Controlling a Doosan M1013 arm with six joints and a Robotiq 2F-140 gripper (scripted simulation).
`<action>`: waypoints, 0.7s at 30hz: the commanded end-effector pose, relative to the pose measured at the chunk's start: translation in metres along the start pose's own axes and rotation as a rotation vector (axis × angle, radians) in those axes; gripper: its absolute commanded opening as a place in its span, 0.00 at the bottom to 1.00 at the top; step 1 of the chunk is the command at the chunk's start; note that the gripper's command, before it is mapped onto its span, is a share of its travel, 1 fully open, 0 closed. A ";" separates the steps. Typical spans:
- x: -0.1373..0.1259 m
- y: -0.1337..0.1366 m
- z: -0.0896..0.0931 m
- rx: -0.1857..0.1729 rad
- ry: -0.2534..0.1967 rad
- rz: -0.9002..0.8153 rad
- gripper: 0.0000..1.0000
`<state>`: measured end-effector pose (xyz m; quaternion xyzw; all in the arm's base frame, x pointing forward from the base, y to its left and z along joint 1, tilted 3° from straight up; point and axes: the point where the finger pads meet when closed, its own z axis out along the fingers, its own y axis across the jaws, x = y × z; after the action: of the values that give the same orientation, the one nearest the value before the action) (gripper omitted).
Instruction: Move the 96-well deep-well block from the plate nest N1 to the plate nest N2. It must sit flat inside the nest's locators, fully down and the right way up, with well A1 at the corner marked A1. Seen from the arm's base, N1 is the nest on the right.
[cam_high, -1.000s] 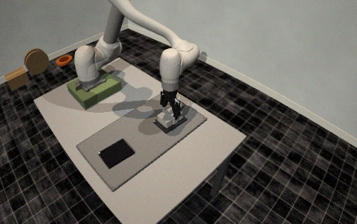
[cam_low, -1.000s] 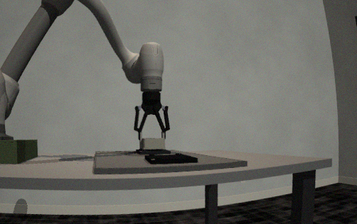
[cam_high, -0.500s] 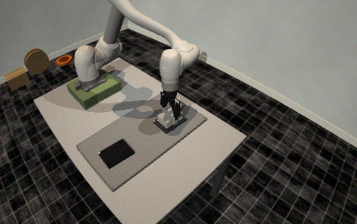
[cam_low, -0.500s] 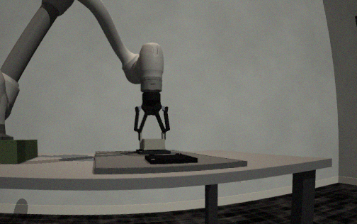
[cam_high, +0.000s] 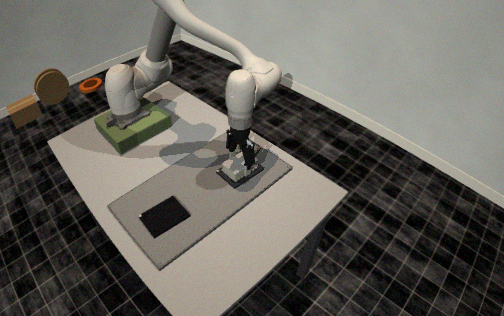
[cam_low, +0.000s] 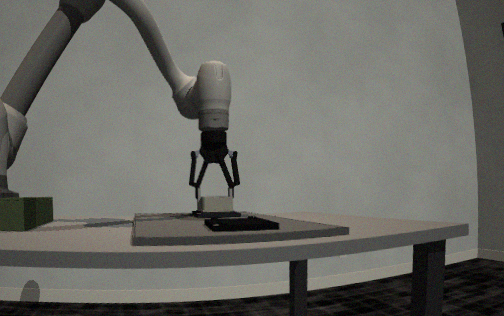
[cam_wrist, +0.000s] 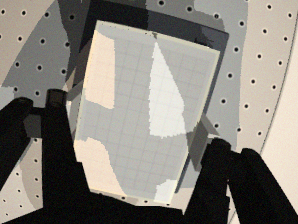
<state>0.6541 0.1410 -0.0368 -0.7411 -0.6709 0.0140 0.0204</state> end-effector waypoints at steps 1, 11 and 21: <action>0.000 0.000 0.000 0.000 0.000 0.000 0.00; 0.000 0.000 0.002 0.000 0.000 0.000 0.00; 0.000 0.000 0.002 0.000 0.000 0.000 1.00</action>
<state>0.6540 0.1410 -0.0390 -0.7411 -0.6709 0.0140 0.0204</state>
